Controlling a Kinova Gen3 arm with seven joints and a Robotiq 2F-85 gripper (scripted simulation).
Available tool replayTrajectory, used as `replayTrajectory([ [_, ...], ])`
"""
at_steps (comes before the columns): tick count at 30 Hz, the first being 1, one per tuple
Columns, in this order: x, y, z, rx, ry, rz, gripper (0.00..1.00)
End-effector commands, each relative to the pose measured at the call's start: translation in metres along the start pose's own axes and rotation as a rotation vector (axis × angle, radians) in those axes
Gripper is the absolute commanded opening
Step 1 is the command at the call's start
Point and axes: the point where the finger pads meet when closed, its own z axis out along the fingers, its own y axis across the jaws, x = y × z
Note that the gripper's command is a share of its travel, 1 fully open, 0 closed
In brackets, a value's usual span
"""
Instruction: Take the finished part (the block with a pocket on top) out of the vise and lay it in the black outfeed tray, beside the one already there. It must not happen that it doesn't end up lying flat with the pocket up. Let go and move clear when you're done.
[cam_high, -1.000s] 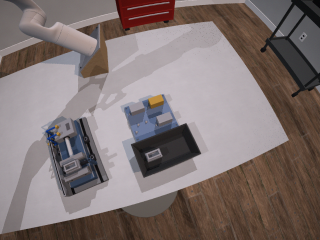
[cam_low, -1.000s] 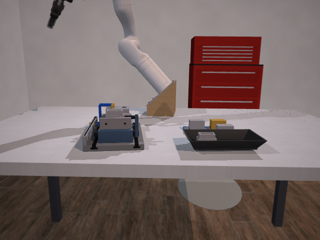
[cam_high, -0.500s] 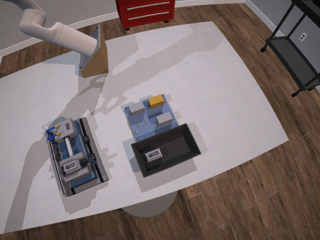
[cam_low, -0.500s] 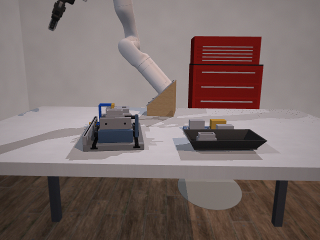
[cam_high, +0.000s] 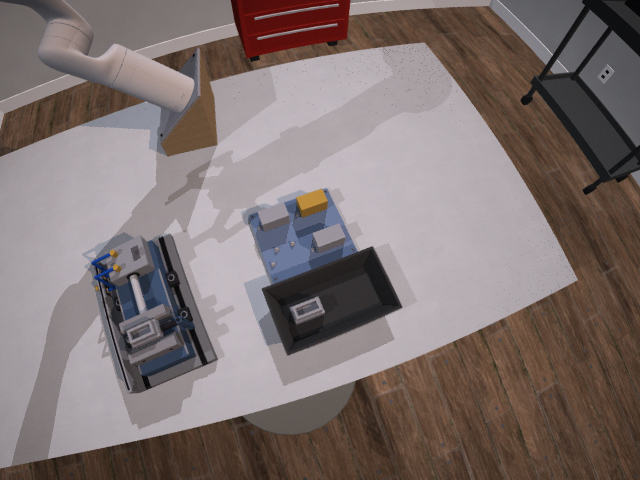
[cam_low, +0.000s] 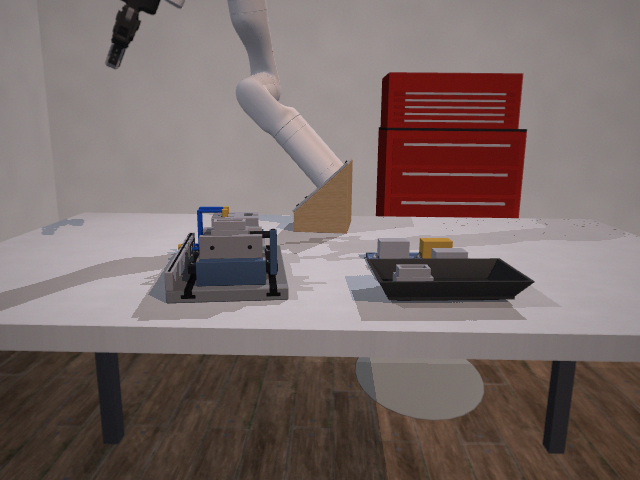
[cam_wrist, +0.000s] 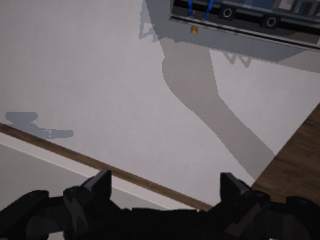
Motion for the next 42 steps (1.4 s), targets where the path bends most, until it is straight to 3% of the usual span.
replayTrajectory([
  [1, -0.001, 0.0, 0.003, 0.012, -0.004, 0.001, 1.0],
  [6, -0.001, 0.0, 0.003, 0.012, -0.004, 0.001, 1.0],
  [7, 0.009, 0.017, 0.007, -0.001, 0.011, 0.012, 1.0],
  [16, 0.009, 0.017, 0.007, -0.001, 0.011, 0.012, 1.0],
  [17, 0.02, 0.033, 0.011, -0.013, 0.028, 0.023, 1.0],
  [27, 0.02, 0.033, 0.011, -0.013, 0.028, 0.023, 1.0],
  [28, 0.031, 0.048, 0.016, -0.024, 0.046, 0.034, 1.0],
  [36, 0.031, 0.048, 0.016, -0.024, 0.046, 0.034, 1.0],
  [37, 0.042, 0.063, 0.02, -0.035, 0.065, 0.045, 1.0],
  [42, 0.042, 0.063, 0.02, -0.035, 0.065, 0.045, 1.0],
])
